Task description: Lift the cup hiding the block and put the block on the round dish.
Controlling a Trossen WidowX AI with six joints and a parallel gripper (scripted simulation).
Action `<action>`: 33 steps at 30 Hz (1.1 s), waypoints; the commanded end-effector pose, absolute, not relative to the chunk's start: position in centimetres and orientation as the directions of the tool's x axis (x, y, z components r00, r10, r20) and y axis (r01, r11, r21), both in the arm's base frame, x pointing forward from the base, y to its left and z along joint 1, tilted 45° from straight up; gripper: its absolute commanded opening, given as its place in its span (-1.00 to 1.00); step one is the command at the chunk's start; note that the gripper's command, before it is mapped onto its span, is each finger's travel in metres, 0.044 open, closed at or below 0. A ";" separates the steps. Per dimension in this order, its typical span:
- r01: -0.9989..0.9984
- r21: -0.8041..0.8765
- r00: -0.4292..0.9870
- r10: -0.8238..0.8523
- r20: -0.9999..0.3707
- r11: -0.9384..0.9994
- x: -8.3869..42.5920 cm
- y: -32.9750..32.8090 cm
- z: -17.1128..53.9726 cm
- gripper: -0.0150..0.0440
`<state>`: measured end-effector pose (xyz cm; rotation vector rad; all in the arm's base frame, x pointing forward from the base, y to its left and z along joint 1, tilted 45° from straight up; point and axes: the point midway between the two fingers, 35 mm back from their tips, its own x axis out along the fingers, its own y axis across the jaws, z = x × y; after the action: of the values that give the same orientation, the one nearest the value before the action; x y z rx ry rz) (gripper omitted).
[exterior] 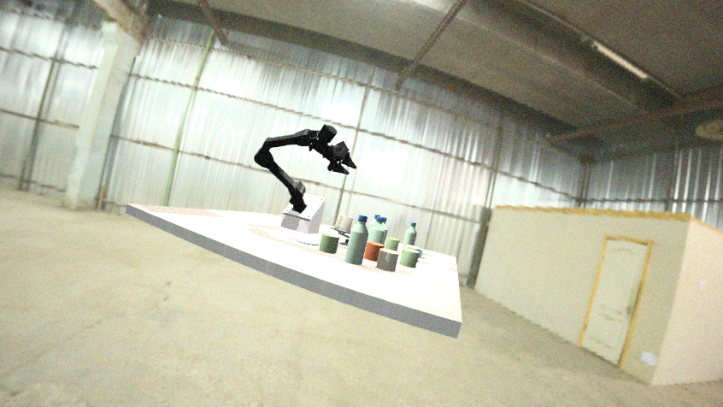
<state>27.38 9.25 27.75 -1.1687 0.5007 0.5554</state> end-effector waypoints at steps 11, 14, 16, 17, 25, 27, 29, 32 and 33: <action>-0.629 -0.534 0.613 -0.063 -0.788 0.565 24.9 12.0 18.3 1.00; -0.584 -0.533 0.594 -0.125 -0.794 0.612 24.0 12.3 16.5 1.00; -0.549 -0.541 0.588 -0.167 -0.792 0.637 23.4 12.5 15.5 1.00; -0.529 -0.548 0.586 -0.188 -0.788 0.648 23.0 12.5 14.9 1.00; -0.338 -0.632 0.622 -0.338 -0.706 0.697 20.4 12.6 11.6 1.00; -0.286 -0.654 0.644 -0.364 -0.673 0.701 19.8 12.5 11.1 1.00; -0.234 -0.672 0.670 -0.384 -0.635 0.702 19.3 12.5 10.6 1.00; -0.157 -0.692 0.716 -0.401 -0.571 0.705 18.5 12.4 10.1 1.00; -0.133 -0.695 0.733 -0.402 -0.548 0.706 18.2 12.4 9.9 1.00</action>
<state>18.94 12.57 10.50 -0.7966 0.8249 -0.1160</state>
